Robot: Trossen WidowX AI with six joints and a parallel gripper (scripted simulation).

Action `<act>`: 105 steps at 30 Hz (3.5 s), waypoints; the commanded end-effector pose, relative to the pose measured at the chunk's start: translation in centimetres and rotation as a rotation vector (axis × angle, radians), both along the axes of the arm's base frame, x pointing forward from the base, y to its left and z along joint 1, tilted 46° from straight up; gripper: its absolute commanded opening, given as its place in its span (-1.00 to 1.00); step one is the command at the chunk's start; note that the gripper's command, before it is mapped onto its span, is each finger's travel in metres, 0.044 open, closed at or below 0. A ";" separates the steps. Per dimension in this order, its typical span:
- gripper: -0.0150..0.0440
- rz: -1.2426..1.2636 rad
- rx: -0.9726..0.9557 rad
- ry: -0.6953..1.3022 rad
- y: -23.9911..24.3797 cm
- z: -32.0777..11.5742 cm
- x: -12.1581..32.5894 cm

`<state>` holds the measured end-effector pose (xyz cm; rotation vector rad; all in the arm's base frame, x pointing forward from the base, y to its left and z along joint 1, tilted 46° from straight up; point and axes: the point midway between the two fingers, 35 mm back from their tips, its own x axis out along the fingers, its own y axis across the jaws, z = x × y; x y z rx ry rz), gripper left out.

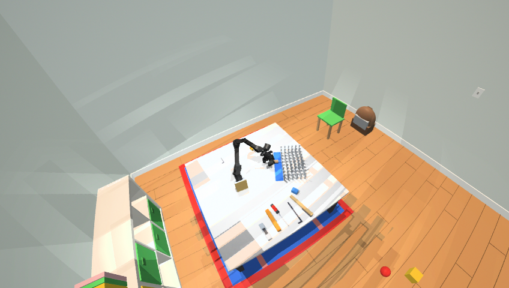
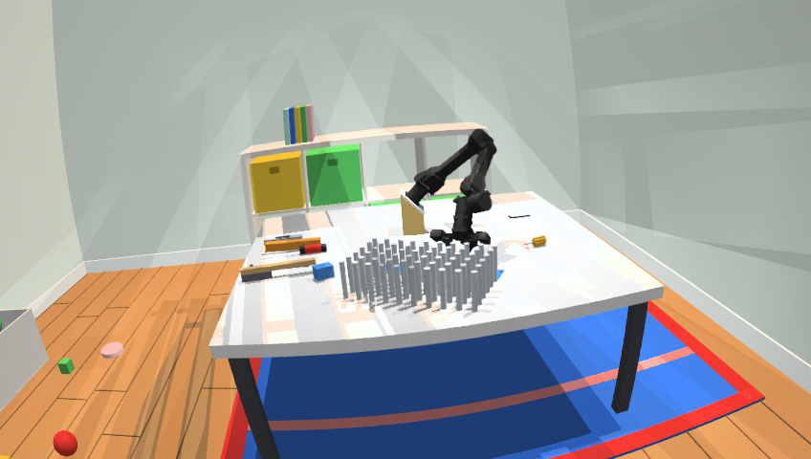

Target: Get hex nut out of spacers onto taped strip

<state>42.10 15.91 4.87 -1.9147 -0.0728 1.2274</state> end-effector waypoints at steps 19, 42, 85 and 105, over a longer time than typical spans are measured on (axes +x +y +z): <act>-0.49 -0.009 -0.002 0.001 0.3 0.0 -1.1; -0.49 -0.009 -0.002 0.001 0.7 0.4 -2.6; -0.49 -0.009 -0.001 0.003 1.5 1.2 -5.6; -0.49 -0.010 -0.001 0.004 1.9 1.6 -6.9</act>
